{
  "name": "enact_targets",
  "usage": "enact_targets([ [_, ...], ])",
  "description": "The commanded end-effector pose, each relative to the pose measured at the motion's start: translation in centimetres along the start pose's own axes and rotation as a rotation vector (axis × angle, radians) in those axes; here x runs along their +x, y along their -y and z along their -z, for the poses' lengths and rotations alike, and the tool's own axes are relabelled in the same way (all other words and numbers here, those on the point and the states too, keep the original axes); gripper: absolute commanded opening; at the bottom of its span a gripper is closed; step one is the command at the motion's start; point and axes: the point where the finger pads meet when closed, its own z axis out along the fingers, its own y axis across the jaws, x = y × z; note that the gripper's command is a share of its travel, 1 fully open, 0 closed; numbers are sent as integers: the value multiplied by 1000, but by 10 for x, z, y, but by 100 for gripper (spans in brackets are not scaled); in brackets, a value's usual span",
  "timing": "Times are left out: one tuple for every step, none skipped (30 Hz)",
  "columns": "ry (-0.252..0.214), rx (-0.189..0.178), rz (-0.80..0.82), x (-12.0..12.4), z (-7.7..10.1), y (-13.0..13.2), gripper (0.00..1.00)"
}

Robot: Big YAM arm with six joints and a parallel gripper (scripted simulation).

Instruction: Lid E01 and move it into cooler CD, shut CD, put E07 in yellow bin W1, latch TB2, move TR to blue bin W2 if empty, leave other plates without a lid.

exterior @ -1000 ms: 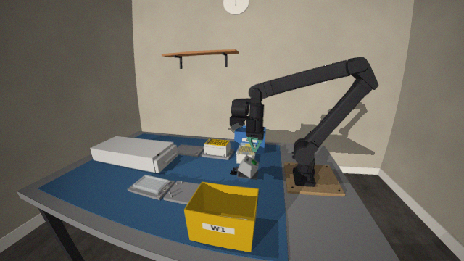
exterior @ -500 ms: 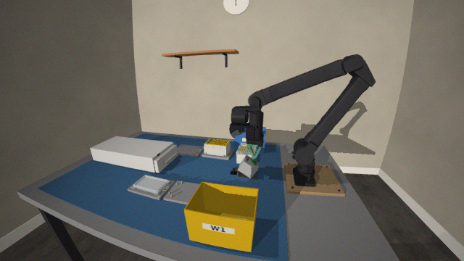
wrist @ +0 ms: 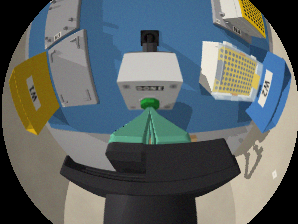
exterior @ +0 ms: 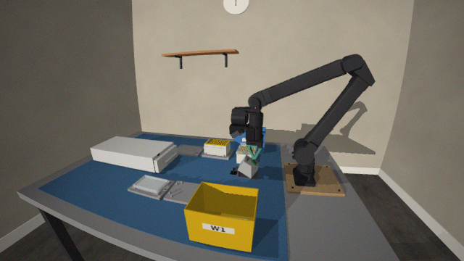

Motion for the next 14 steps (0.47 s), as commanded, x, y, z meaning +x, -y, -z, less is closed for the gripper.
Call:
enact_targets([
  [27,4,7,-6,2,-1,0],
  [22,4,7,-6,0,-1,0],
  [18,4,7,-6,-1,-1,0],
  [16,4,7,-6,-3,-1,0],
  [24,4,7,-9,0,-1,0],
  [23,4,7,-9,-2,-1,0],
  [16,4,6,-6,-5,-1,0],
  [18,4,5,-6,-5,-1,0],
  [20,4,5,-6,-5,-1,0],
  [22,4,5,-7,-5,-1,0],
  [27,4,5,-10,-4,-1,0],
  [23,4,5,-9,-6,-1,0],
  [16,4,5,-6,-9,-1,0],
  [16,4,5,-6,-9,-1,0],
])
